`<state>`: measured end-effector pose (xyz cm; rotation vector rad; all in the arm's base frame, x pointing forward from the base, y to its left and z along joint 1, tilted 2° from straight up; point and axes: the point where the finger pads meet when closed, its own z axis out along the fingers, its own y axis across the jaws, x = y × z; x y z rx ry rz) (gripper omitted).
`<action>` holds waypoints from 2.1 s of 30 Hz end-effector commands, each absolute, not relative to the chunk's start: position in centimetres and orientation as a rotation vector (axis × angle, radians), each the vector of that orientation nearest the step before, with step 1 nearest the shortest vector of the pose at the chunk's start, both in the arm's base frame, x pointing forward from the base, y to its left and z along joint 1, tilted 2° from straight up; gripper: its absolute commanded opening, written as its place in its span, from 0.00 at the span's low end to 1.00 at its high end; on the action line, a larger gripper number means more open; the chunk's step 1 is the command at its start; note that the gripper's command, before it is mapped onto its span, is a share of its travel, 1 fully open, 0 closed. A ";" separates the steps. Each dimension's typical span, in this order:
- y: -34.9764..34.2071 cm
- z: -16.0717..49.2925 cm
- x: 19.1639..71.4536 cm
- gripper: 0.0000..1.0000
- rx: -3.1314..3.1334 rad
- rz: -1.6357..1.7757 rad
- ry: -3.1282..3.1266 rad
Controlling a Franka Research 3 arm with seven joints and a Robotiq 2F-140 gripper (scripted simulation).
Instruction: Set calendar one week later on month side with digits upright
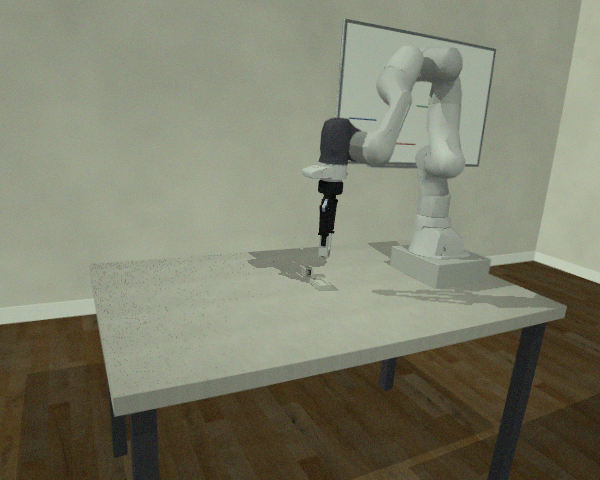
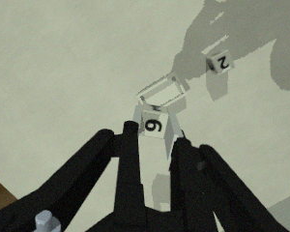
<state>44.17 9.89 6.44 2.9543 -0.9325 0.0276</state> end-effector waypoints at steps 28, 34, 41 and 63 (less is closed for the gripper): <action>12.0 6.3 44.1 0.16 3.109 0.000 0.011; 12.4 6.2 44.1 0.16 3.104 -0.002 0.170; 12.9 6.2 44.0 0.16 3.089 -0.005 0.348; 14.4 6.0 43.9 0.16 2.973 -0.014 0.913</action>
